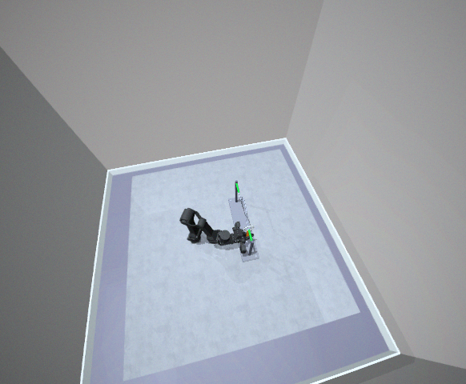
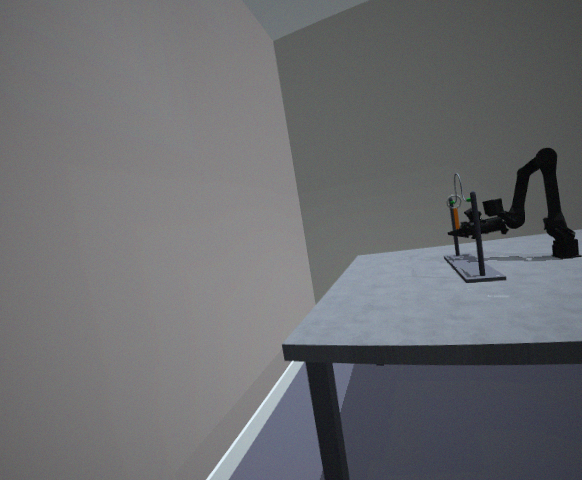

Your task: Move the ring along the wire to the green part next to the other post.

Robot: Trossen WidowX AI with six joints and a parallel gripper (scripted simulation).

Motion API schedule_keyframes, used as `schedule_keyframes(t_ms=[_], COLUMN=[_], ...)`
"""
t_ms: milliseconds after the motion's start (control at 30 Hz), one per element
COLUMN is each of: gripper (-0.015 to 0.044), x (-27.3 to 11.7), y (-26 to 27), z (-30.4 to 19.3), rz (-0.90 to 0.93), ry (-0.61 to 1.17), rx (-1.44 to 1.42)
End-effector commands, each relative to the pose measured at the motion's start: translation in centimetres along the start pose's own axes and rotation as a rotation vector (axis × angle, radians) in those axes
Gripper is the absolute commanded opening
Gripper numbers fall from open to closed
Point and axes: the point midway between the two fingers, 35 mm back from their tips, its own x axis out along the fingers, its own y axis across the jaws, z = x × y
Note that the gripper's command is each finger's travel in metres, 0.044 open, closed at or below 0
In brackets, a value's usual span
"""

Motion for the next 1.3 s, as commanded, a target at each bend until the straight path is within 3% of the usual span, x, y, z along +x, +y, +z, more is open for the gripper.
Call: schedule_keyframes(t_ms=[0, 567, 1267], gripper=[-0.0150, -0.0150, -0.0150], x=[-0.1, -0.1, -0.4], y=[0.7, 4.2, 11.2], z=[-0.2, 0.0, 2.8], rz=[-0.001, 0.011, 0.049], ry=[0.004, 0.003, 0.010], rx=[0.016, 0.164, 0.598])
